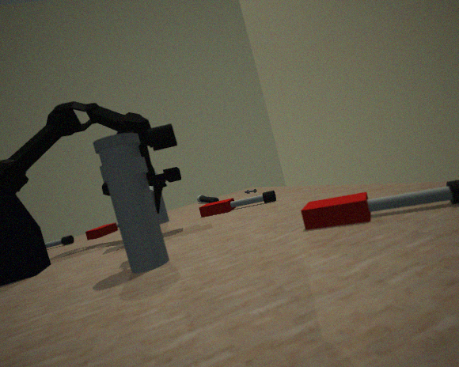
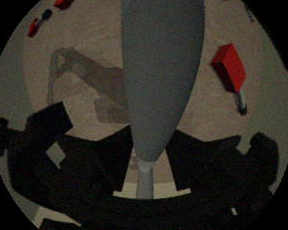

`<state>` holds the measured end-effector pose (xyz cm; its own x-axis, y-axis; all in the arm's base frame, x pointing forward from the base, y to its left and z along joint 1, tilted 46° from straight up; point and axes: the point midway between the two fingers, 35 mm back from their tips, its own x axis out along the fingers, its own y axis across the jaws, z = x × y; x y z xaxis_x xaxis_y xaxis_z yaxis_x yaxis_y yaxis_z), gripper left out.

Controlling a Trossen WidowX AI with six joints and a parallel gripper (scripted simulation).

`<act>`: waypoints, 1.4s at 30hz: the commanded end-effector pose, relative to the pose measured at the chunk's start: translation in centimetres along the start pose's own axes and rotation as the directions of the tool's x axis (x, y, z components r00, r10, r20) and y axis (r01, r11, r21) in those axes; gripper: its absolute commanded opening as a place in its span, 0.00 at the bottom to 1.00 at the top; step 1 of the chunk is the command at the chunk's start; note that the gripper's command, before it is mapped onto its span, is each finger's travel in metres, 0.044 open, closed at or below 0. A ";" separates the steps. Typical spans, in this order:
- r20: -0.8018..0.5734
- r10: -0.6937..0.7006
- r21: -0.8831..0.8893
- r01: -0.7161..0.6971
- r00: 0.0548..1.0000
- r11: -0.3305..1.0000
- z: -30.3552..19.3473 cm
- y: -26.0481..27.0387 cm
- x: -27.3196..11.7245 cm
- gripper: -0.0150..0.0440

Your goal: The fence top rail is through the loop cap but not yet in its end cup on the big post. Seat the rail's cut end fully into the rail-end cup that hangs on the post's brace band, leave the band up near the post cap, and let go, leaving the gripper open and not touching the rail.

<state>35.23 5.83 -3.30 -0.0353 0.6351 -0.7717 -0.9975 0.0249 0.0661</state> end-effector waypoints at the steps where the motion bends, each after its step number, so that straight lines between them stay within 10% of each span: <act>1: -0.109 -0.031 -0.006 0.031 0.994 1.000 -0.8 -0.6 -3.4 0.25; 42: -0.210 -0.015 0.000 0.015 0.978 1.000 -1.7 -0.3 -6.8 0.25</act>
<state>35.37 1.03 0.69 -0.0428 0.4657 -0.8839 -0.9978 0.0248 0.0614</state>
